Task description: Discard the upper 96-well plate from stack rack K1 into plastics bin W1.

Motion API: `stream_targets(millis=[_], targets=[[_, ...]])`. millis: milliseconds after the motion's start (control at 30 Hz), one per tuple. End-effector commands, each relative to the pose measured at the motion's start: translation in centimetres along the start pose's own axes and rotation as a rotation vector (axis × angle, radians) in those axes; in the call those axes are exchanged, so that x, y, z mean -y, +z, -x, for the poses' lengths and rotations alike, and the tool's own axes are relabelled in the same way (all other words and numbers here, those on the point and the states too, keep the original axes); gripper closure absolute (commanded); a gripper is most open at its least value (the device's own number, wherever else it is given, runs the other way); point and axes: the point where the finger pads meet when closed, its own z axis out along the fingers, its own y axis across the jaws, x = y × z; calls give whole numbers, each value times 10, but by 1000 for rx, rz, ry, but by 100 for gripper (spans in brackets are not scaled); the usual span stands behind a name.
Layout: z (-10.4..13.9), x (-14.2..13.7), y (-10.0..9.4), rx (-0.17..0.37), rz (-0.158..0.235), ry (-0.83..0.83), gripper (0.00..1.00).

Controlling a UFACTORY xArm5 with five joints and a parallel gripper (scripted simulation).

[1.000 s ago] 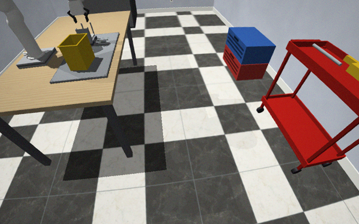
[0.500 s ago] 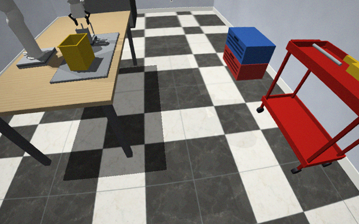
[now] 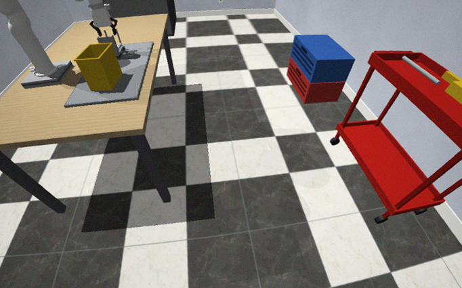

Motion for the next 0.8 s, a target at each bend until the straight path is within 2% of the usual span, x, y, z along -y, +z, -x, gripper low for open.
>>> stream_targets(millis=[0, 767], targets=[[-1, -1, 6, -2, 3, 0, 0], [-1, -1, 42, -2, 3, 0, 0]])
